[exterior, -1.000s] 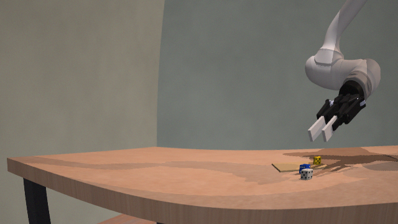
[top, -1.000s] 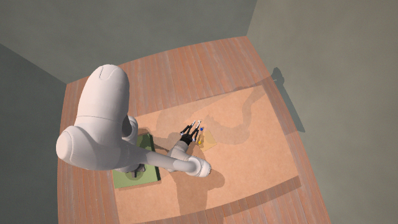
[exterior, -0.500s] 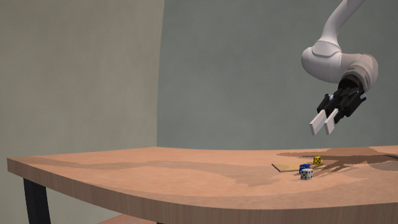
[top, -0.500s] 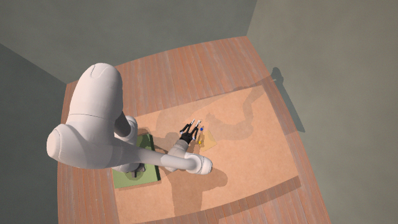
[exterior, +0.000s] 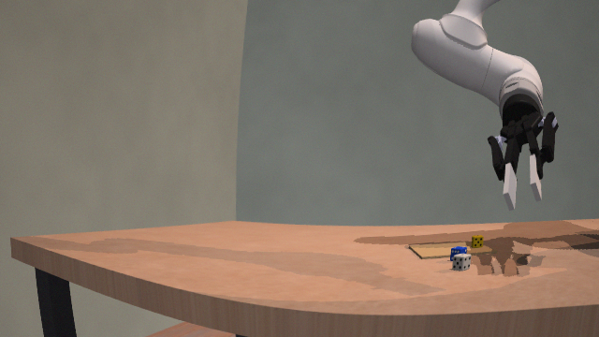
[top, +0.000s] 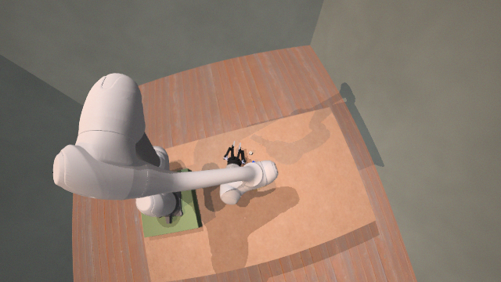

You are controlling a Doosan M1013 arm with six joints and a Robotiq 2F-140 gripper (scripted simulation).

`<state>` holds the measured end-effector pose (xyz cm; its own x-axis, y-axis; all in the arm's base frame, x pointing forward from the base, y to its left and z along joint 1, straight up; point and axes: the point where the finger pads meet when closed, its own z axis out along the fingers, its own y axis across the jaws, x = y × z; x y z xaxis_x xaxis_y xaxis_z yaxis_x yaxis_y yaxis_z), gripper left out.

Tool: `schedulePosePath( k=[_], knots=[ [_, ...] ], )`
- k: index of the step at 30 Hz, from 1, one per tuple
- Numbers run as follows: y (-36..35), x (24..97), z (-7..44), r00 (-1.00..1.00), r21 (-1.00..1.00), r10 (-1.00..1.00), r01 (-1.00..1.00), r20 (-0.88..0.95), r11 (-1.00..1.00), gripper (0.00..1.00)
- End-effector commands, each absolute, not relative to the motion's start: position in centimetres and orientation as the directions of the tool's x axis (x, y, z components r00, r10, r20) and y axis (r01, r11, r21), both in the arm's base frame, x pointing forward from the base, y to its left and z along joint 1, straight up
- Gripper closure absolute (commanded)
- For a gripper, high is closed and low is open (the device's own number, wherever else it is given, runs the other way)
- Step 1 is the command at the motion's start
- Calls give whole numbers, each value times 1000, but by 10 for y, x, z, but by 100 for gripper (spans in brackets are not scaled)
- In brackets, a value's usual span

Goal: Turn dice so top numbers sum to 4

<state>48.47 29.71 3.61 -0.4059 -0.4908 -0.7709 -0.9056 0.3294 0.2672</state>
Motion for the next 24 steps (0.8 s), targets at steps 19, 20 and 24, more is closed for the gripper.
schedulePosePath(
  k=[19,20,24],
  knots=[
    [296,474,29,-480,379,-838,-849,-261,368,79],
    [296,475,29,-480,374,-840,-849,-252,373,79],
    [288,493,35,-489,308,-858,-850,-157,429,79]
  ],
)
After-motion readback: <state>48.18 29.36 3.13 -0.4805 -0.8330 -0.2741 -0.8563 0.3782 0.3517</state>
